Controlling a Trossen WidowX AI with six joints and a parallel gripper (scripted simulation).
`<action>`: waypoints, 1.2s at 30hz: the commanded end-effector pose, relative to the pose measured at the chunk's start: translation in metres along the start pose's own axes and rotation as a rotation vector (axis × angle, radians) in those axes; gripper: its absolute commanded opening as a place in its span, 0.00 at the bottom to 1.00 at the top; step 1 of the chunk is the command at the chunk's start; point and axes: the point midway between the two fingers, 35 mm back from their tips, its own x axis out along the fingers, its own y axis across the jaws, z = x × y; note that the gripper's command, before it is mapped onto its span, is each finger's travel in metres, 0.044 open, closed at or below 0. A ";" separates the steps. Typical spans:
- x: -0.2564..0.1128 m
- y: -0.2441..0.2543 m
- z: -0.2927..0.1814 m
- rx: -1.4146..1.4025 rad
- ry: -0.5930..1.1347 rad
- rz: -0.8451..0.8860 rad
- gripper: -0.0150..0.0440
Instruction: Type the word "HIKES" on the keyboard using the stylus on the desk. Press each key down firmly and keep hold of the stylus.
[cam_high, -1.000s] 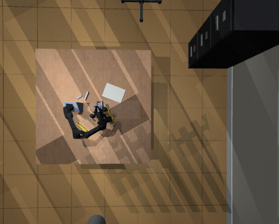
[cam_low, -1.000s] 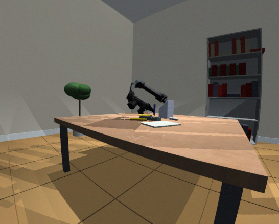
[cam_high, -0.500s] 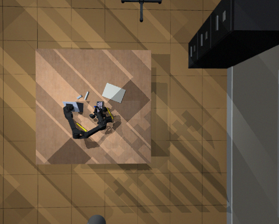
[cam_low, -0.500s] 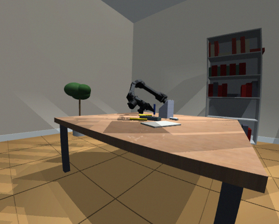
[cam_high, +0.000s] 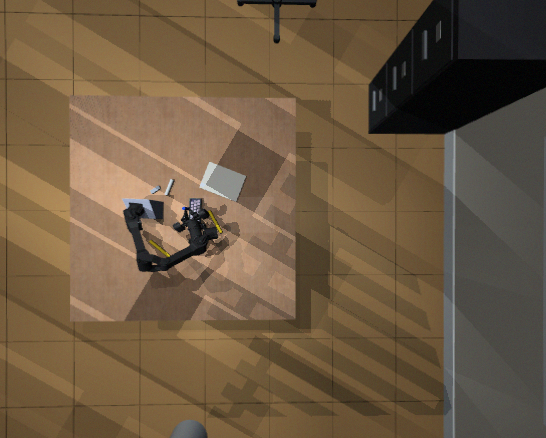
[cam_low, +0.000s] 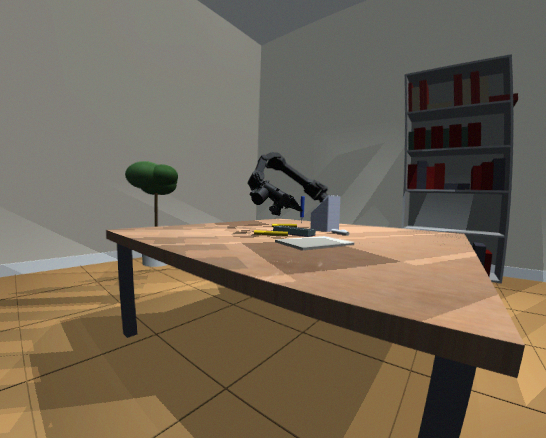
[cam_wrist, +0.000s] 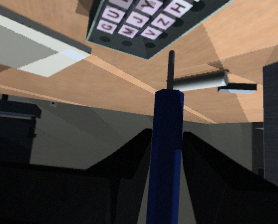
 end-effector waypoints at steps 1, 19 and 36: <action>0.000 0.002 0.000 -0.001 -0.001 0.001 0.25; 0.001 0.037 0.013 0.007 0.005 0.001 0.25; 0.006 0.037 0.023 0.007 0.004 0.001 0.39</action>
